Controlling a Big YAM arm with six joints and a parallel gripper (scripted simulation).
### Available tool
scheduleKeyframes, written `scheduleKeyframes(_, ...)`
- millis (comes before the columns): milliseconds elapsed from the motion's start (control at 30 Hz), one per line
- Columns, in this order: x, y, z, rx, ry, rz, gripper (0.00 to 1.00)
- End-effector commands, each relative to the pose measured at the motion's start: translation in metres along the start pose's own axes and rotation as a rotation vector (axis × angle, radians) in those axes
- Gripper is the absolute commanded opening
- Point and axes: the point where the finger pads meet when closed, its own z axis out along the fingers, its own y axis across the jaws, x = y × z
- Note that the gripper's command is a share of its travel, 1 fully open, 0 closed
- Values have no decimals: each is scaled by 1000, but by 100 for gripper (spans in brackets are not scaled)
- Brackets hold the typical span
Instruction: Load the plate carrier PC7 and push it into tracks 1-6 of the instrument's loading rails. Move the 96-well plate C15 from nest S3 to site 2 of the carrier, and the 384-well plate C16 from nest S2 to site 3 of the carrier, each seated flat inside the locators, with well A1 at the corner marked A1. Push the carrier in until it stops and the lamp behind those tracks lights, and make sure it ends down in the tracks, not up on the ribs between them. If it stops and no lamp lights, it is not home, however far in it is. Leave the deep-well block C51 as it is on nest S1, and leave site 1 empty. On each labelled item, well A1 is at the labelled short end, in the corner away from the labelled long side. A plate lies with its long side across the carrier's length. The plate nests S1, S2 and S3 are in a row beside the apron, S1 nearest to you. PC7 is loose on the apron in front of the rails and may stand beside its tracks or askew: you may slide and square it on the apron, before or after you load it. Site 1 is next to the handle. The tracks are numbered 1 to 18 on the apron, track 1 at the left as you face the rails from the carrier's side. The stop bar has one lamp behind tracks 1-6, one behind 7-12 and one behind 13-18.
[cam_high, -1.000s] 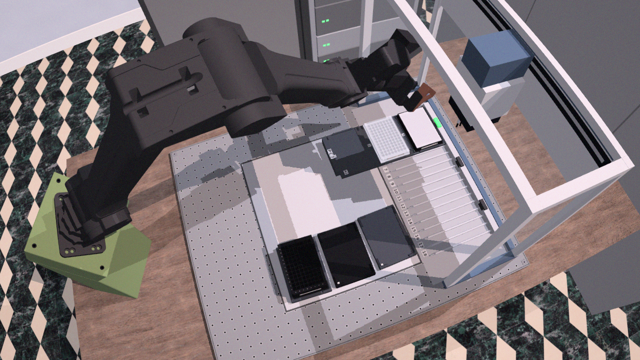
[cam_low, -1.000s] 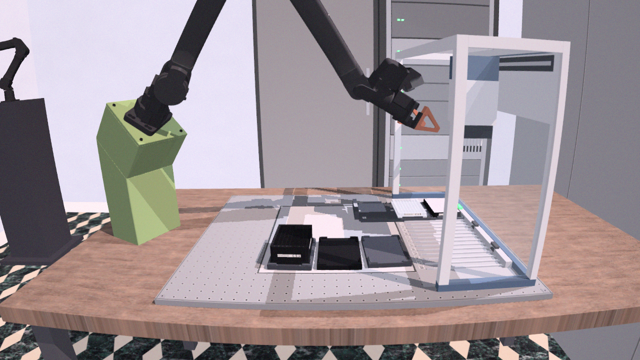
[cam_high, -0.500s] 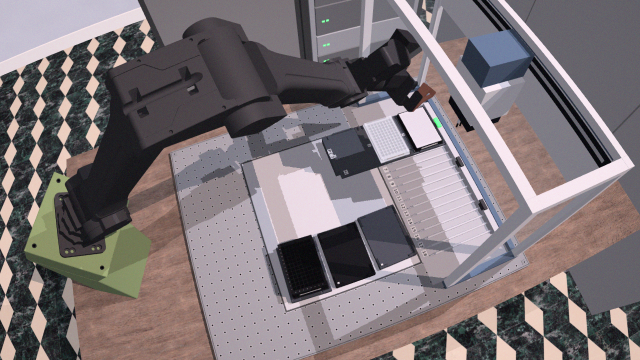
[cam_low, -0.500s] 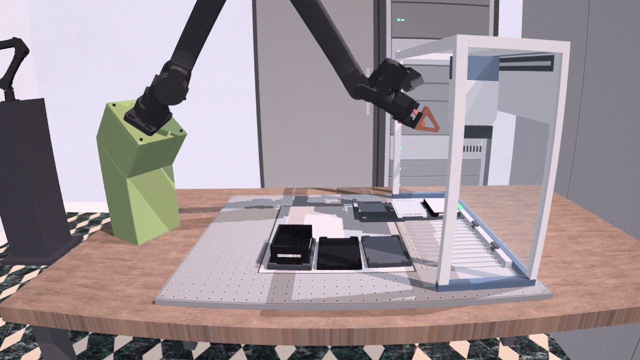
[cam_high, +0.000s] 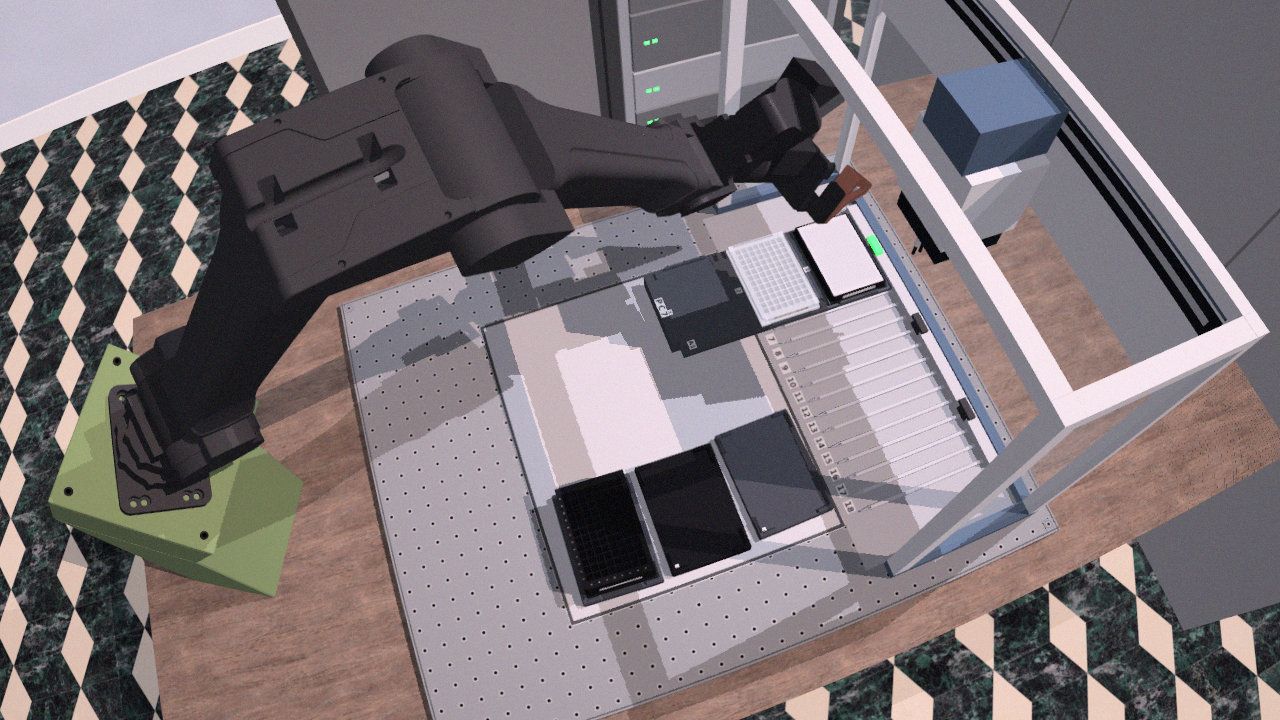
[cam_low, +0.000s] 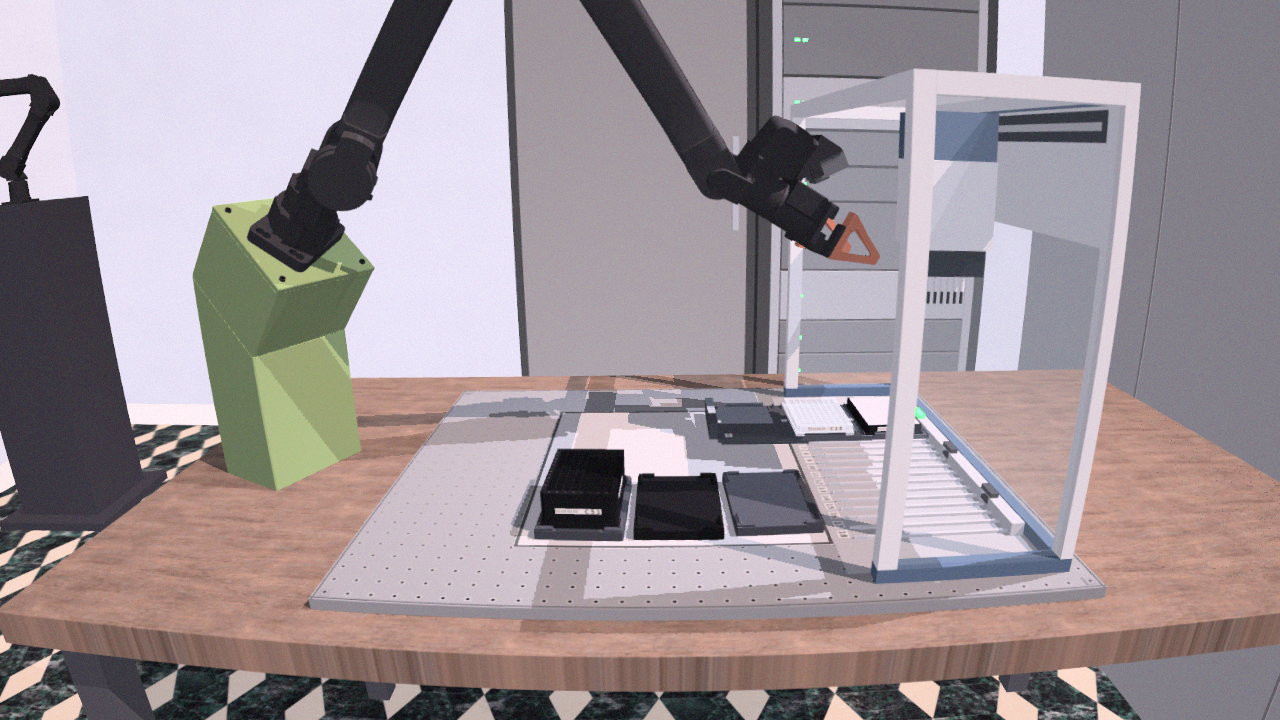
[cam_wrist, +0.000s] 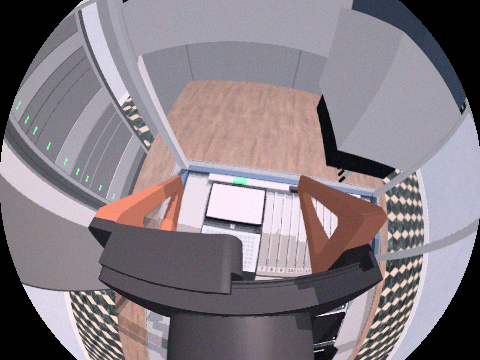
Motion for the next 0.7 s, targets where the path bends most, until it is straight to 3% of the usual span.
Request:
scheduleKeyframes(0,-30,-5,0,9,-54,16,100)
scheduleKeyframes(300,-30,-5,0,9,-54,16,100)
scheduleKeyframes(333,-36,1,-13,0,-73,26,100)
scheduleKeyframes(667,-15,10,-42,3,-69,21,100)
